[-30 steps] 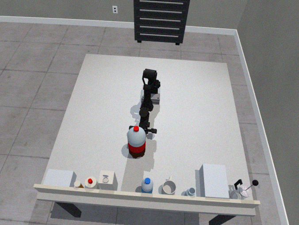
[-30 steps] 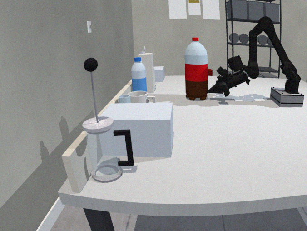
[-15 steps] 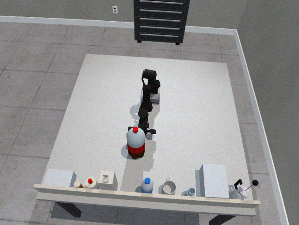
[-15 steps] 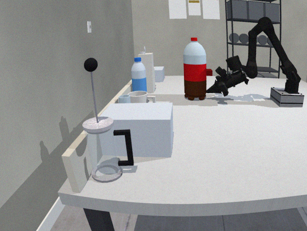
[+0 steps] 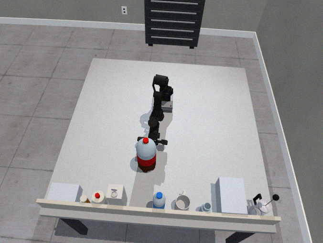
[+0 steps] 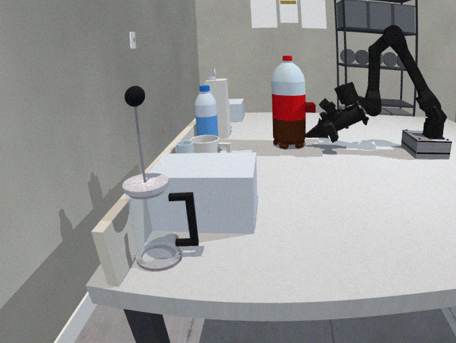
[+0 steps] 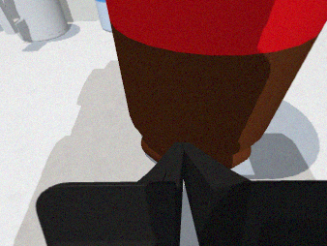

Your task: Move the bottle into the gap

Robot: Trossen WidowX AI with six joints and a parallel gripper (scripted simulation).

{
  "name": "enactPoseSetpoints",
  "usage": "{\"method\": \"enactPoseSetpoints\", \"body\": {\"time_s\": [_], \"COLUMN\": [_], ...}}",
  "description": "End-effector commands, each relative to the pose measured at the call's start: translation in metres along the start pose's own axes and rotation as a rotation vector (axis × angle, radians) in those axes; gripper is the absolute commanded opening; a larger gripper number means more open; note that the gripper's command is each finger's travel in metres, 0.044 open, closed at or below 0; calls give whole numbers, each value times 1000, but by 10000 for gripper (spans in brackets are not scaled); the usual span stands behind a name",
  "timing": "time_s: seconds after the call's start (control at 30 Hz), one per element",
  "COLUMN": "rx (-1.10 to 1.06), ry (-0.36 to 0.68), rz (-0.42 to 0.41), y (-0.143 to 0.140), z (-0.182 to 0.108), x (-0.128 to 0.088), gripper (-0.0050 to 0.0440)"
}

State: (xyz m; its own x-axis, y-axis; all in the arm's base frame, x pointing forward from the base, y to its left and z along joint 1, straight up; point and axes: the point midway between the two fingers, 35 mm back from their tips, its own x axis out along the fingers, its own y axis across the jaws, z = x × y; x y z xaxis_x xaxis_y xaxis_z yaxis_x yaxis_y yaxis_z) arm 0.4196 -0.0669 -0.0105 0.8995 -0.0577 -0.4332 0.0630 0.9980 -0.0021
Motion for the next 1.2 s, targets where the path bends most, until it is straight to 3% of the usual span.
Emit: {"method": "enactPoseSetpoints", "body": {"time_s": [0.0,1.17], "rx": [-3,-4], "ry": [-34,-34], "rz": [-18,-18], "y": [-8,-17], "z": [13,15], "x": [3,8], "gripper": [-50,-50]}}
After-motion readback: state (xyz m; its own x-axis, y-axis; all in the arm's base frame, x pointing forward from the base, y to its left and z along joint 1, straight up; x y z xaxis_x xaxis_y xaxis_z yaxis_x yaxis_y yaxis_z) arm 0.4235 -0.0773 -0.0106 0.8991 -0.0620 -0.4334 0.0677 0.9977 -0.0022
